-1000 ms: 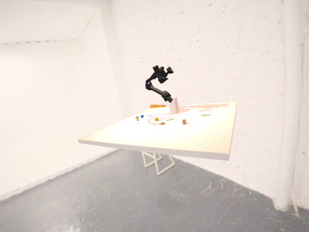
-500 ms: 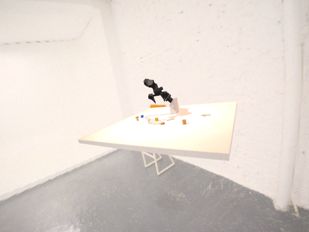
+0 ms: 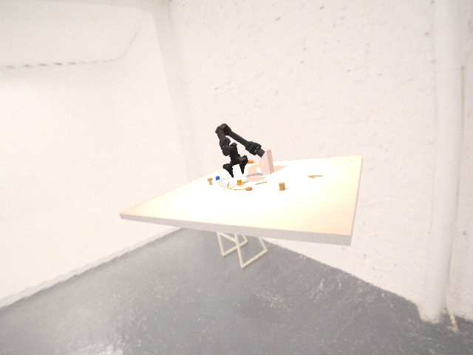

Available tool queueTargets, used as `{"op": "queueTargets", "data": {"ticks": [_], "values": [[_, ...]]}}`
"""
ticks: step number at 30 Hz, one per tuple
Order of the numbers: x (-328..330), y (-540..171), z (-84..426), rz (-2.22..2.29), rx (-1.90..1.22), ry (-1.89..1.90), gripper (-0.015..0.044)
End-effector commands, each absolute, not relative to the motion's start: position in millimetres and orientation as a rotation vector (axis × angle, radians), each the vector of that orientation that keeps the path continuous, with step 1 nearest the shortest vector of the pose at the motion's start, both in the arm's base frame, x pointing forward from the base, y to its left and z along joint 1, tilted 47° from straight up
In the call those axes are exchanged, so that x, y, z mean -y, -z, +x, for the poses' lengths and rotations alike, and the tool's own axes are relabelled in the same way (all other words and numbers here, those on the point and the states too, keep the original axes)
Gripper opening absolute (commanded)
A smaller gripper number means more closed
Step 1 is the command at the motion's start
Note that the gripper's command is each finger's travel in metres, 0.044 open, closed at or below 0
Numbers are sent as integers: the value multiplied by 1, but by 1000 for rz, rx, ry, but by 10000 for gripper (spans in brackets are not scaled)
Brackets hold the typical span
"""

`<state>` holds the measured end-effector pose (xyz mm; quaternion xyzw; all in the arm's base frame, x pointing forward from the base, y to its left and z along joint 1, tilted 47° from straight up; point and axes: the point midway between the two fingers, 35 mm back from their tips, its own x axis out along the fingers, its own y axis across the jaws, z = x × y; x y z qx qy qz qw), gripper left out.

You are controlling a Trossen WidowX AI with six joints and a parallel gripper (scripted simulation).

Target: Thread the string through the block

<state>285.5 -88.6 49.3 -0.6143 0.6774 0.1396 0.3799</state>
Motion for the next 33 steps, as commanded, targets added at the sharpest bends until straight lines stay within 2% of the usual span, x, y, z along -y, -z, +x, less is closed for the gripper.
{"op": "queueTargets", "data": {"ticks": [1,6,14,22,31,33], "values": [[90,-50,285,-1584,-1739,-365,440],[89,-49,286,-1584,-1739,-365,440],[89,-49,286,-1584,-1739,-365,236],[89,-49,286,-1577,-1736,-366,236],[88,-49,286,-1577,-1736,-366,0],[88,-49,286,-1577,-1736,-366,0]]}}
